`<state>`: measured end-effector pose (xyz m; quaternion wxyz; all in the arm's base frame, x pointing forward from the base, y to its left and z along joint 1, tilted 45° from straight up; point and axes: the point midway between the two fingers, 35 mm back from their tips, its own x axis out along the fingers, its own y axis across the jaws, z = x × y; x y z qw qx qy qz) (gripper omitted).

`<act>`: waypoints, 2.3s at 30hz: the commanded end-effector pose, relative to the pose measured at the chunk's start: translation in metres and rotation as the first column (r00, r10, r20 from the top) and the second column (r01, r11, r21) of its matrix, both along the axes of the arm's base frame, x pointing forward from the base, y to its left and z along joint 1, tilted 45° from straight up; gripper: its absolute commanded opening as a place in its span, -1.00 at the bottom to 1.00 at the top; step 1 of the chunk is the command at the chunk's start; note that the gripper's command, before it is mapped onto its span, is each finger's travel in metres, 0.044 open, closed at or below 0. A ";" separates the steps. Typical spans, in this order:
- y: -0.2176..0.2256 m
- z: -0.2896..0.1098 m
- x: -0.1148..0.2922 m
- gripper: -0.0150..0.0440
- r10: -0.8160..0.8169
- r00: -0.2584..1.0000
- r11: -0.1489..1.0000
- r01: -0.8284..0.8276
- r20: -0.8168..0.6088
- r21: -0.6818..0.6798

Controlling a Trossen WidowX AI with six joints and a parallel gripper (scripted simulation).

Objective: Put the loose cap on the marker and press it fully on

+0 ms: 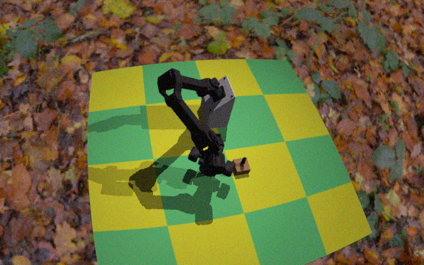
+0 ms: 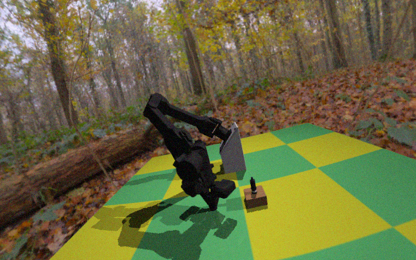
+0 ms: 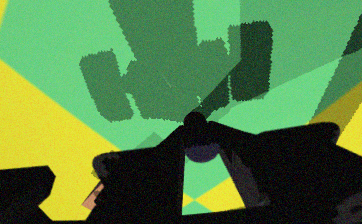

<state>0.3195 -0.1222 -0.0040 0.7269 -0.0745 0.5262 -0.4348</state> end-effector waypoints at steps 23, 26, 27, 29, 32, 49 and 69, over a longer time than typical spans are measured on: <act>0.043 0.042 -0.004 -0.49 0.003 1.000 1.000 -0.003 -0.003 0.005; 0.044 0.042 -0.003 -0.49 0.003 1.000 1.000 -0.003 -0.003 0.005; 0.045 0.041 -0.003 -0.49 0.004 1.000 1.000 -0.004 -0.003 0.007; 0.052 0.038 -0.002 -0.49 0.006 1.000 1.000 -0.006 -0.003 0.011; 0.064 0.032 0.000 -0.49 0.009 1.000 1.000 -0.009 -0.004 0.018; 0.126 0.003 0.001 -0.49 0.010 1.000 0.999 -0.010 -0.006 0.033; 0.183 -0.025 -0.013 -0.49 0.003 1.000 1.000 -0.003 -0.002 0.016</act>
